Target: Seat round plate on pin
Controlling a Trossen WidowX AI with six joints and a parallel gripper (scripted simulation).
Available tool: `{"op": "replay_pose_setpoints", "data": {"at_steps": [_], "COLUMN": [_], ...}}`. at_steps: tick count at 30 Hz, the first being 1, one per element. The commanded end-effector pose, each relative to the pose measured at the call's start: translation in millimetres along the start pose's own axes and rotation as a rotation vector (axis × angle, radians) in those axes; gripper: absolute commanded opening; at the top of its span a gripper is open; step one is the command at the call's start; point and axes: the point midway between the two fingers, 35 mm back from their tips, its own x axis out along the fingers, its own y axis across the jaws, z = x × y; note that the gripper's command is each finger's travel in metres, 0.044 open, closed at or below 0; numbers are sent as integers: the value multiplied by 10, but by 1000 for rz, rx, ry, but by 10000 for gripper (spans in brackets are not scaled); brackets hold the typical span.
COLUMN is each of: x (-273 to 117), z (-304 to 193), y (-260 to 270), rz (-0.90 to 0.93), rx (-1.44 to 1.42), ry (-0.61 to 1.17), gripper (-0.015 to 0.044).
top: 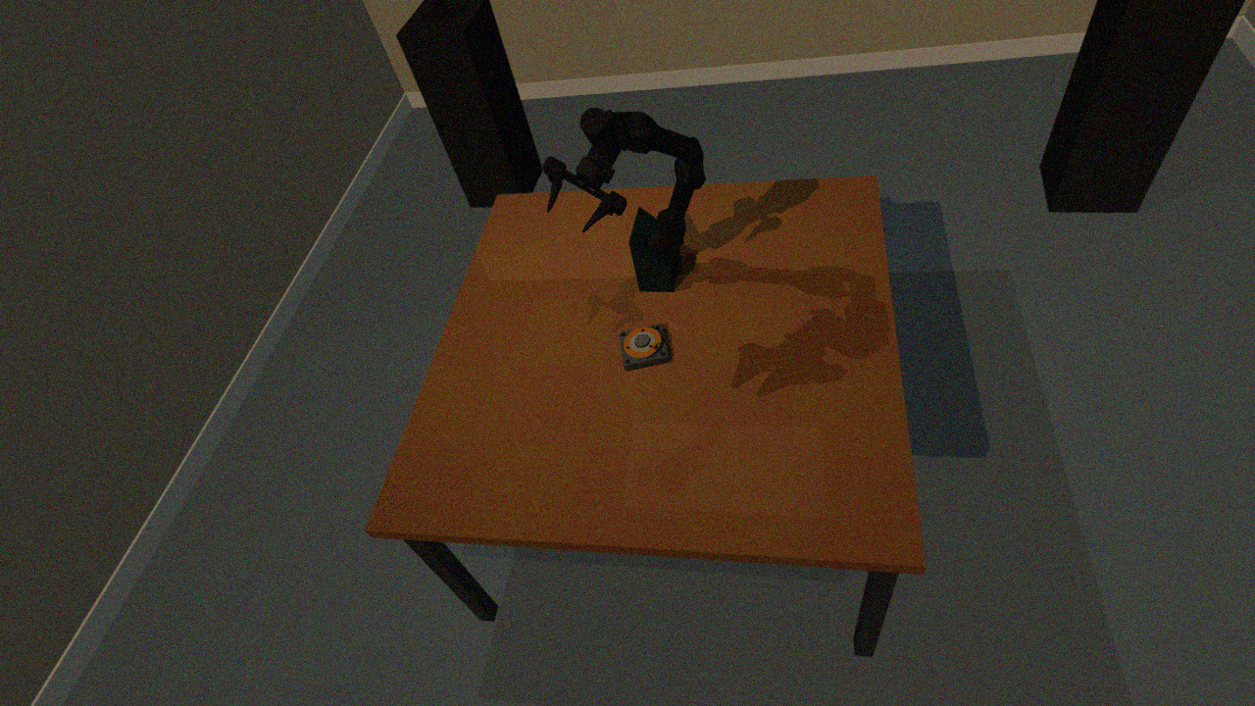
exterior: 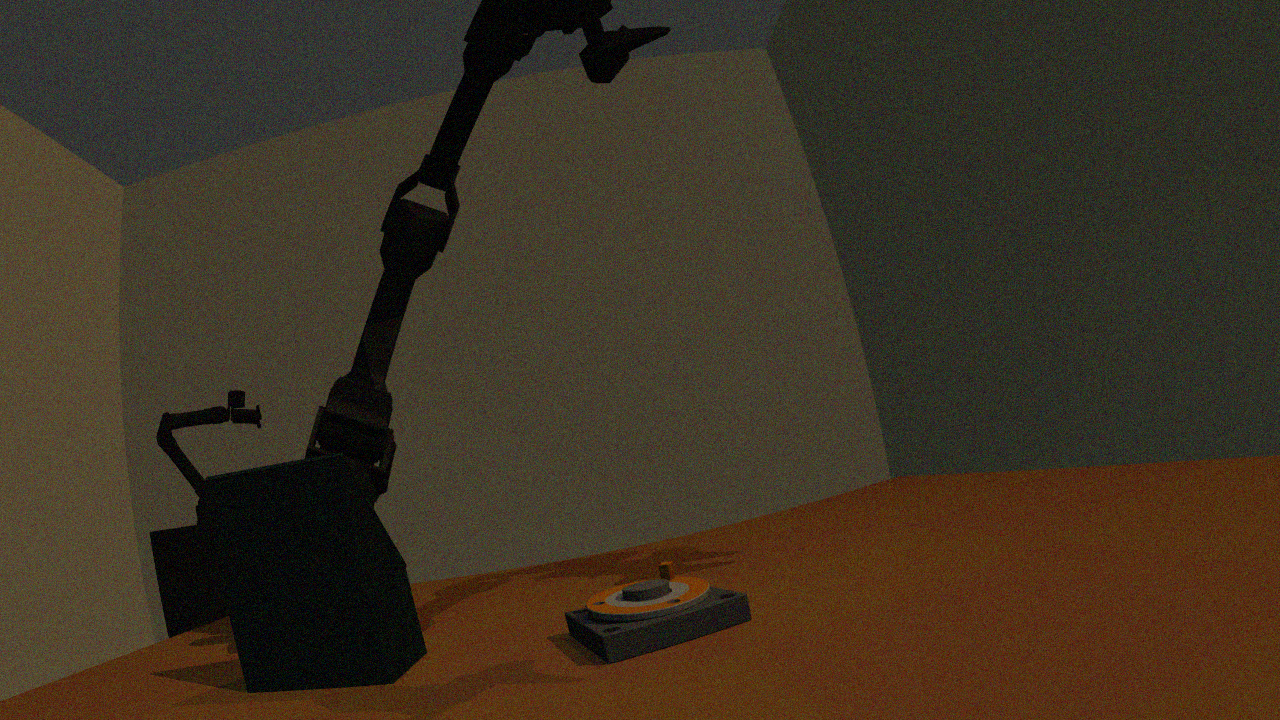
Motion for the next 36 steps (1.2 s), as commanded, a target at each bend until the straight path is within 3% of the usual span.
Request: {"op": "replay_pose_setpoints", "data": {"at_steps": [1, 5, 10, 15, 25, 32, 36], "x": [28, 549, 862, 1253, 1428, 1212, 1143], "z": [-16, -387, -703, -1319, -2383, -3365, -3575], "y": [18, 417, 733, 1291, 2143, 2728, 2818], "rz": [6, 124, 204, 326, 481, 579, 595], "rx": [1, 16, 25, 34, 37, 28, 24], "ry": [6, 128, 221, 387, 653, 897, 953], "gripper": [374, 269, 138, 6, 0, 0, 0]}}
